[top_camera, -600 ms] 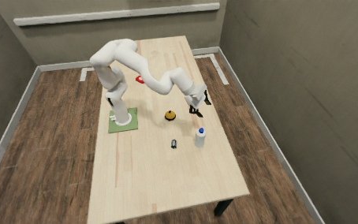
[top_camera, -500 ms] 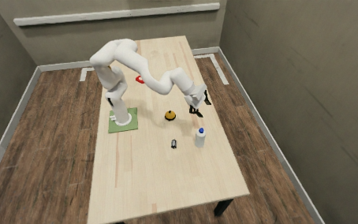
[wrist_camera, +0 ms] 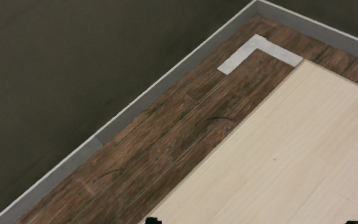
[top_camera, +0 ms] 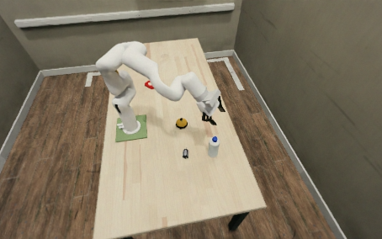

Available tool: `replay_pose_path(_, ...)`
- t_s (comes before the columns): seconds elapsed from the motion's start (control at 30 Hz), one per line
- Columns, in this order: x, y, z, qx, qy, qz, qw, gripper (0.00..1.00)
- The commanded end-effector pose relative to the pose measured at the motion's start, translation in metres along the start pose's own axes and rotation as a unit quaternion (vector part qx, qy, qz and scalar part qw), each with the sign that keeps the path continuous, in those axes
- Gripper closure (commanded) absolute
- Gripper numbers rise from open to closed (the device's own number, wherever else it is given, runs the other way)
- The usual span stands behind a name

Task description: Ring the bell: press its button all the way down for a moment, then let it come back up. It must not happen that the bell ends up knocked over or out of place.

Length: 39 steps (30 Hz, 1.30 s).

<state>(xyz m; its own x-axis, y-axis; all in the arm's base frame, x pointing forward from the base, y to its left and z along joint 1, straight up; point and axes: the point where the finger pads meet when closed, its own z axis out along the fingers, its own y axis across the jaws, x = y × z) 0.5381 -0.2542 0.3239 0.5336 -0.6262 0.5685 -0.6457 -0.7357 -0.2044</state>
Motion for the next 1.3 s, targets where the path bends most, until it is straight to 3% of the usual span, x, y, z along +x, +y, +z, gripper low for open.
replay_pose_path(0.0,-0.011,-0.005,0.000,0.001,-0.010,-0.007,1.000,0.00)
replay_pose_path(0.03,-0.035,-0.013,0.003,0.001,-0.034,-0.021,0.999,0.00)
replay_pose_path(0.43,-0.167,-0.039,0.007,-0.005,-0.156,-0.101,0.983,0.00)
replay_pose_path(0.5,-0.167,-0.039,0.007,-0.005,-0.156,-0.101,0.983,0.00)
replay_pose_path(0.53,-0.198,-0.040,0.005,-0.008,-0.184,-0.121,0.975,0.00)
replay_pose_path(0.73,-0.259,-0.039,-0.002,-0.016,-0.237,-0.161,0.958,0.00)
replay_pose_path(1.0,-0.346,-0.023,-0.019,-0.032,-0.313,-0.223,0.923,0.00)
replay_pose_path(1.13,-0.348,-0.023,-0.019,-0.032,-0.314,-0.224,0.922,0.00)
replay_pose_path(1.17,-0.348,-0.023,-0.019,-0.032,-0.314,-0.224,0.922,1.00)
replay_pose_path(1.27,-0.348,-0.023,-0.019,-0.032,-0.314,-0.224,0.922,1.00)
